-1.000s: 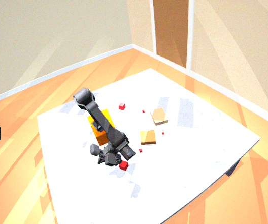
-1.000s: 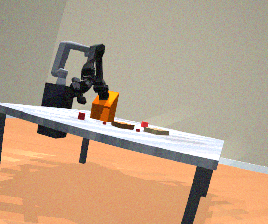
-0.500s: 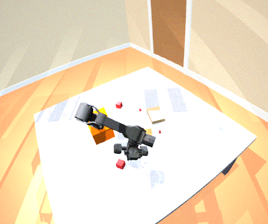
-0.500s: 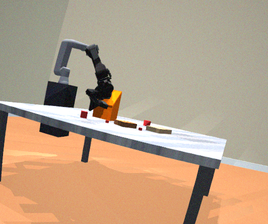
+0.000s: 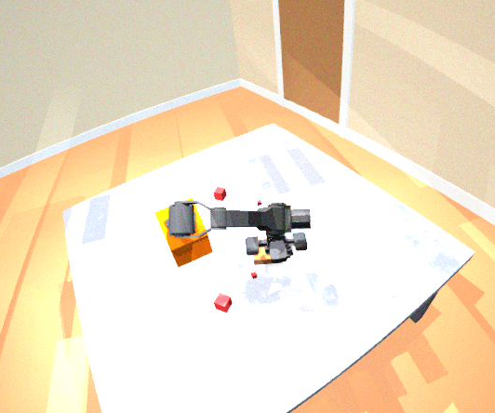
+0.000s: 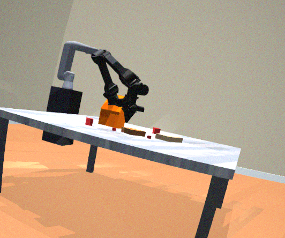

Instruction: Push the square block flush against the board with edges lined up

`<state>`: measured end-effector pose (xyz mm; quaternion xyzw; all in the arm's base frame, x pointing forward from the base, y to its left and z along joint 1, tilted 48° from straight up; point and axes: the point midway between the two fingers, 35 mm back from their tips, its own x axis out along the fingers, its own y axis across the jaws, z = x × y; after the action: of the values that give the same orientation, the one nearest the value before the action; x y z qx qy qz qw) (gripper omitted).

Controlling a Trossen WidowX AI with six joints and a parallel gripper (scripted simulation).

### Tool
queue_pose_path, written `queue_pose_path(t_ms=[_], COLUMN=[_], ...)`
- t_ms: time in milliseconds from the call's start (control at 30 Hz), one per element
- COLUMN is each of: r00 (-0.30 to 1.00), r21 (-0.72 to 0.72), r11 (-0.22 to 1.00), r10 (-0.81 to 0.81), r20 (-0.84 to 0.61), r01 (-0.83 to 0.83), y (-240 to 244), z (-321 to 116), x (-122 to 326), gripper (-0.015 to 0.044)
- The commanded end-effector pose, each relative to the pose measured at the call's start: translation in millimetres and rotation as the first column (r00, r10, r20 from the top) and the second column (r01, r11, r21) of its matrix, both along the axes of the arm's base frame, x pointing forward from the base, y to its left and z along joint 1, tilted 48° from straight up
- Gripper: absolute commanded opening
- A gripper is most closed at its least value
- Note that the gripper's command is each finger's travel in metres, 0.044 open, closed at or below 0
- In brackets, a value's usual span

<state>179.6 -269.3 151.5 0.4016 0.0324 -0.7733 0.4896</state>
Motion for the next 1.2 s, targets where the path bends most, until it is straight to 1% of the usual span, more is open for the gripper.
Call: queue_pose_path(t_ms=[0,200,1167], r00=[1.0,1.0,1.0], r21=[0.002,-0.001,0.003], r11=[1.0,1.0,1.0], r10=[-0.001,-0.001,-0.002], r20=[0.019,0.017,0.019], r01=[0.001,0.001,0.002], y=[-0.2,-40.1,-33.7], z=[-3.2,-39.0,-50.8], x=[7.8,-3.4,8.1], gripper=[0.0,0.0,0.0])
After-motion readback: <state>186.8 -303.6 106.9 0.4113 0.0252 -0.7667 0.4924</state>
